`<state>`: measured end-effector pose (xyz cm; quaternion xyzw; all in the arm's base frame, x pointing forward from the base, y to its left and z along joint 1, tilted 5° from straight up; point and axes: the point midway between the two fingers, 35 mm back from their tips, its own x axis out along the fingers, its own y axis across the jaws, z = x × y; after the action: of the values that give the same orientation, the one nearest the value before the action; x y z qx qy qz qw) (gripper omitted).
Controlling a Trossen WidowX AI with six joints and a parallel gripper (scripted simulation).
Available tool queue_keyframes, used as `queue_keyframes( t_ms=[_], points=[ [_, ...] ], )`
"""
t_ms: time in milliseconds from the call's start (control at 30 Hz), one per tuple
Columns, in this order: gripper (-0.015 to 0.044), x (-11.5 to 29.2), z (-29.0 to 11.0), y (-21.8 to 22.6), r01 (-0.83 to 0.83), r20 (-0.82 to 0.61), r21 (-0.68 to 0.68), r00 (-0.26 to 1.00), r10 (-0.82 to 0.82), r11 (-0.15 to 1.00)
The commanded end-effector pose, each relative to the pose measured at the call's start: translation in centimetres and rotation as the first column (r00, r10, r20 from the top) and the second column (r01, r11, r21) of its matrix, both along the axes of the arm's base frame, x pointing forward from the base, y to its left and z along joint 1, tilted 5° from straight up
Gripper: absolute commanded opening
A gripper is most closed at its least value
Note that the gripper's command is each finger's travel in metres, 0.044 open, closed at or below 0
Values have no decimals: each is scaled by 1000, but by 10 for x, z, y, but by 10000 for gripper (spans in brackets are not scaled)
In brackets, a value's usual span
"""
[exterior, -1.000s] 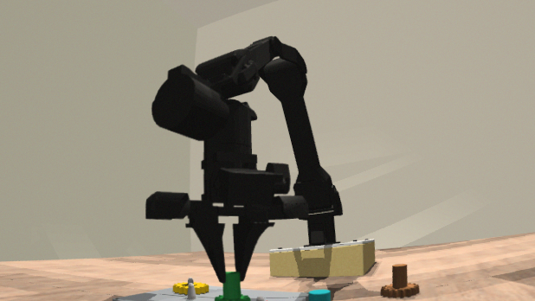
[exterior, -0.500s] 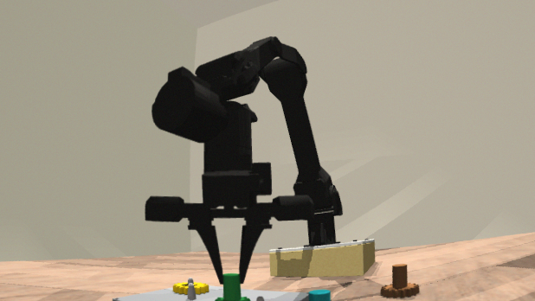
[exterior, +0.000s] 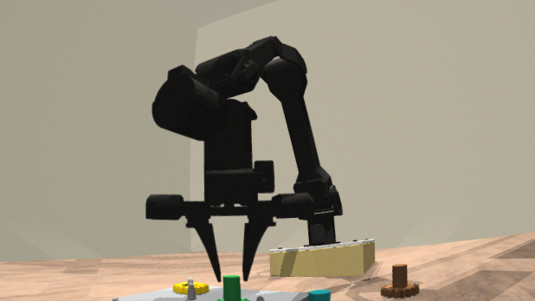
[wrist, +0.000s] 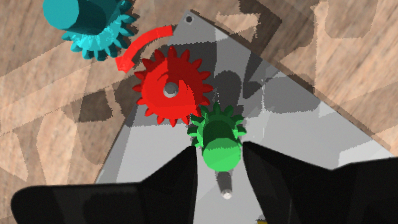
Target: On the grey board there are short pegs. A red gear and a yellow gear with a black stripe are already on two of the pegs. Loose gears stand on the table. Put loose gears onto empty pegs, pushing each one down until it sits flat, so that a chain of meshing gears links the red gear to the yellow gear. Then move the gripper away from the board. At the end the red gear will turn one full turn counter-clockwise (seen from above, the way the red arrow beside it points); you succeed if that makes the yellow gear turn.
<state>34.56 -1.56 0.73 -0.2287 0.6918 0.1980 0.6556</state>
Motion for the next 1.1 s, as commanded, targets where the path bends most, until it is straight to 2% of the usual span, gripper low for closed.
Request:
queue_keyframes(
  t_ms=[0,133,233,300,500,633,1067],
  points=[
    [140,2,19,1,-65,3,0,998,65,998],
    [140,2,43,2,-131,0,2,991,131,991],
    [140,2,45,2,-135,-1,2,991,135,991],
    [192,8,37,14,-89,8,3,996,89,996],
    [350,26,30,112,48,12,6,999,-48,999],
    [440,26,30,115,55,12,6,998,-55,998],
    [440,25,7,113,55,12,6,998,-55,998]
  ],
)
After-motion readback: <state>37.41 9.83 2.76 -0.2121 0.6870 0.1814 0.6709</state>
